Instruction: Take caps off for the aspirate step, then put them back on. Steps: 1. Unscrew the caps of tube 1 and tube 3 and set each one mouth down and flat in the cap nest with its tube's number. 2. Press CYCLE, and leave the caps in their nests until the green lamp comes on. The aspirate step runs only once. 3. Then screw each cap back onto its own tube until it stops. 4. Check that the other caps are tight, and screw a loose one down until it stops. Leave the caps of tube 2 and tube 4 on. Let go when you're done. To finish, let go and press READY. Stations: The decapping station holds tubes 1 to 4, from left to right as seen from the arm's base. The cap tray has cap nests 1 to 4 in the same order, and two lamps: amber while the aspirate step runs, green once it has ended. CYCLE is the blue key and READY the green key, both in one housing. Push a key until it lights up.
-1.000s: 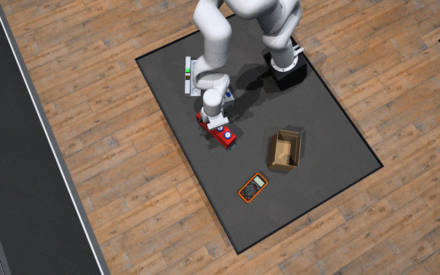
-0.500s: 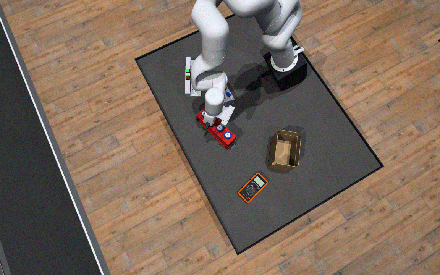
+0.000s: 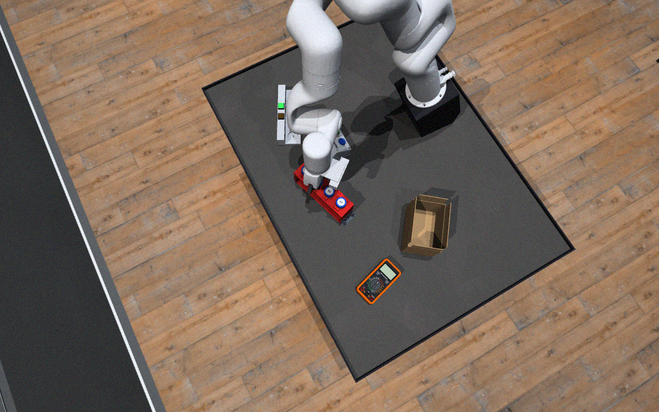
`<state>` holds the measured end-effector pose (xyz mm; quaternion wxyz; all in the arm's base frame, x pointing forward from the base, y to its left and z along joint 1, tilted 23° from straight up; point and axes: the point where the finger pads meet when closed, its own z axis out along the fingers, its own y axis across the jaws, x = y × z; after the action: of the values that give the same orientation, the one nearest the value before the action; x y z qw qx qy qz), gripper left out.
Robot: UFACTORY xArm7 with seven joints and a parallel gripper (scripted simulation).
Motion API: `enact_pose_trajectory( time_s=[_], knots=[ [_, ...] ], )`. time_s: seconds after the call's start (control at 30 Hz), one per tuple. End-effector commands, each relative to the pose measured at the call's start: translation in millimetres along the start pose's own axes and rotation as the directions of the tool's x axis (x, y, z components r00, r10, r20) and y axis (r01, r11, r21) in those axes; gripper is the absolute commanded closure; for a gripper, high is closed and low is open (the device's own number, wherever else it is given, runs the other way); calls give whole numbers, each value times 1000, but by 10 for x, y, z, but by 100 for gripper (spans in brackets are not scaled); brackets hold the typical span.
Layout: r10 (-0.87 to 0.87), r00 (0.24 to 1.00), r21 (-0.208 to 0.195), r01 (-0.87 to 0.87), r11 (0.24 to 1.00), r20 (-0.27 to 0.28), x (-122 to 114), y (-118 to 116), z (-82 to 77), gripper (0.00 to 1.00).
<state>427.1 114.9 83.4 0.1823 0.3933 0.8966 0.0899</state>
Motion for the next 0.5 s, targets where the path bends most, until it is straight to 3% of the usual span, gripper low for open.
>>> enact_pose_trajectory(
  time_s=[0.0,0.17,0.37,0.47],
  knots=[
    [-1,1000,-1,1,1000,0,-1,9,-6,100],
    [197,980,-1,-197,980,0,-1,9,-6,100],
    [478,878,-1,-478,878,-1,-2,9,-3,100],
    [522,853,-1,-522,853,-1,-2,9,-3,100]
  ],
)
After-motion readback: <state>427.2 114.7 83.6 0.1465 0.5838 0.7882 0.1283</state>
